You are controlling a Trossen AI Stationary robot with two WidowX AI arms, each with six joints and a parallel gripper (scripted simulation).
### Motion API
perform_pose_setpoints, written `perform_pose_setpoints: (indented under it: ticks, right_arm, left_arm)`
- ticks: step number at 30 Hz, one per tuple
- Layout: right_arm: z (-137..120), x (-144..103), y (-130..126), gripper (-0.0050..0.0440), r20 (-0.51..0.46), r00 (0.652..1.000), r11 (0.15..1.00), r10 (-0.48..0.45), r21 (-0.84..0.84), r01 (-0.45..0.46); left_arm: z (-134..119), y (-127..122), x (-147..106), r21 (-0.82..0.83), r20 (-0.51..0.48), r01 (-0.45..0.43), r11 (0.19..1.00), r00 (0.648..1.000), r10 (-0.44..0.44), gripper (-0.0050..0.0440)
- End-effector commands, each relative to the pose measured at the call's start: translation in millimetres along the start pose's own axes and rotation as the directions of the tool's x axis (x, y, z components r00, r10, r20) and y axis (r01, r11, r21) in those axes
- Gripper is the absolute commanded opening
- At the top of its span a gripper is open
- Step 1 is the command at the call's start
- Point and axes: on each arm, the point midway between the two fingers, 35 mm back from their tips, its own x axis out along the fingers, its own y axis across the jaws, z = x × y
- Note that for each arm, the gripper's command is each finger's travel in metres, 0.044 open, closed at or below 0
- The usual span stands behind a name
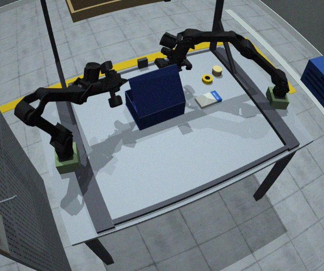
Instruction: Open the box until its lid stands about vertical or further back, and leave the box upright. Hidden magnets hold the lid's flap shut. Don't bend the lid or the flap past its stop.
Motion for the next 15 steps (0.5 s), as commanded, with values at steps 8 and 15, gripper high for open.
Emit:
perform_pose_setpoints:
  ticks: [8, 15]
  right_arm:
    - [7.8, -1.0, 8.2, 0.0006, 0.018, 1.000, 1.000, 0.022, 0.006, -0.022]
    - [7.8, -1.0, 8.2, 0.0006, 0.018, 1.000, 1.000, 0.022, 0.006, -0.022]
  left_arm:
    - [-0.7, 3.1, 0.1, 0.015, 0.007, 0.001, 1.000, 1.000, -0.001, 0.0060]
    - [-1.3, 8.0, -9.6, 0.054, 0.021, -0.010, 0.999, 1.000, 0.008, 0.0040]
